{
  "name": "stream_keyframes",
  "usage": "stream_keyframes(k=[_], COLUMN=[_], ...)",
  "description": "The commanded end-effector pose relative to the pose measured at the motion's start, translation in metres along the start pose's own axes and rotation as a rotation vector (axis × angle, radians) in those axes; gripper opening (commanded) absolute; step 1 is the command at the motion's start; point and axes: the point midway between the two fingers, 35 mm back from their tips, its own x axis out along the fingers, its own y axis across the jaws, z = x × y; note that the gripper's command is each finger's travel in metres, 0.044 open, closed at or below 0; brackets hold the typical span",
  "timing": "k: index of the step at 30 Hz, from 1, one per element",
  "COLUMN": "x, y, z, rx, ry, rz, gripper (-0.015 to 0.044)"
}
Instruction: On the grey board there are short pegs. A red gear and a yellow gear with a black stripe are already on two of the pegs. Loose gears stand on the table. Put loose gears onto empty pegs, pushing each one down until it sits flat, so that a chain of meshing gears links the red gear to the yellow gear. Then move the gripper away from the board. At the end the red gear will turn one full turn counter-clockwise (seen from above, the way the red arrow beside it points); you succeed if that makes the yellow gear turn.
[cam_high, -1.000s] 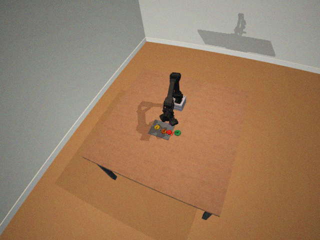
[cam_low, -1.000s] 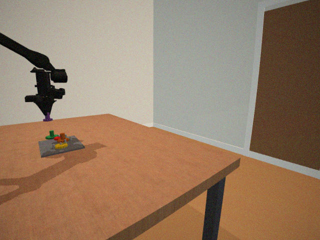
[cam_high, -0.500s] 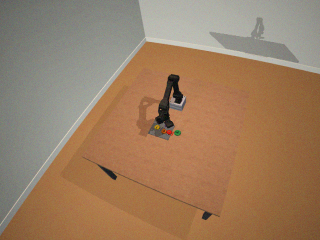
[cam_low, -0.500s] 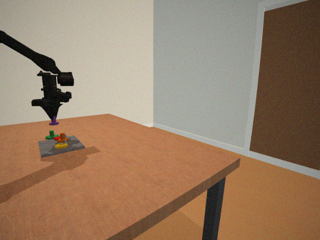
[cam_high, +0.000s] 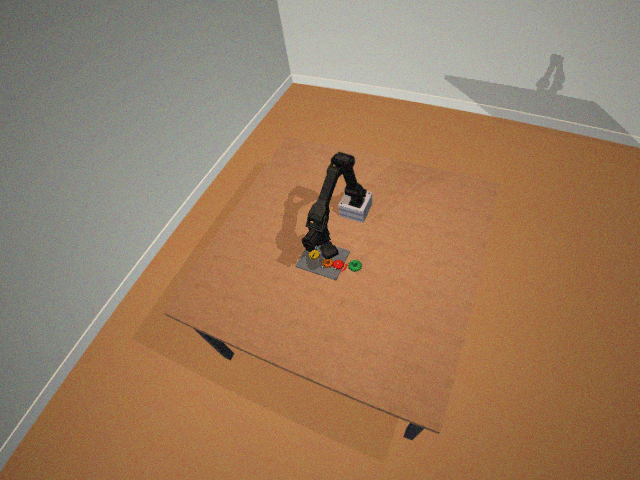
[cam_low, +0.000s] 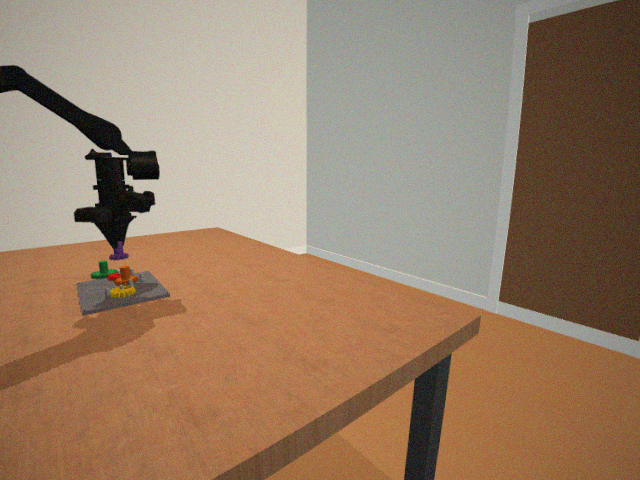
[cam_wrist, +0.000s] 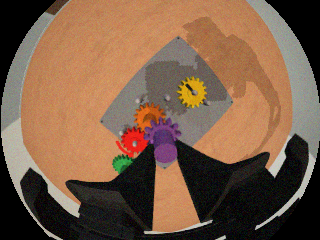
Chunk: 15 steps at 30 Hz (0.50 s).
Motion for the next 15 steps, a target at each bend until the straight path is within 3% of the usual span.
stream_keyframes(k=[1,15], x=[0.004,0.014], y=[-0.004,-0.017], z=[0.012,0.032], rx=[-0.004,-0.004], ry=[-0.005,-0.006], rz=[0.009,0.007], gripper=[0.0,0.0])
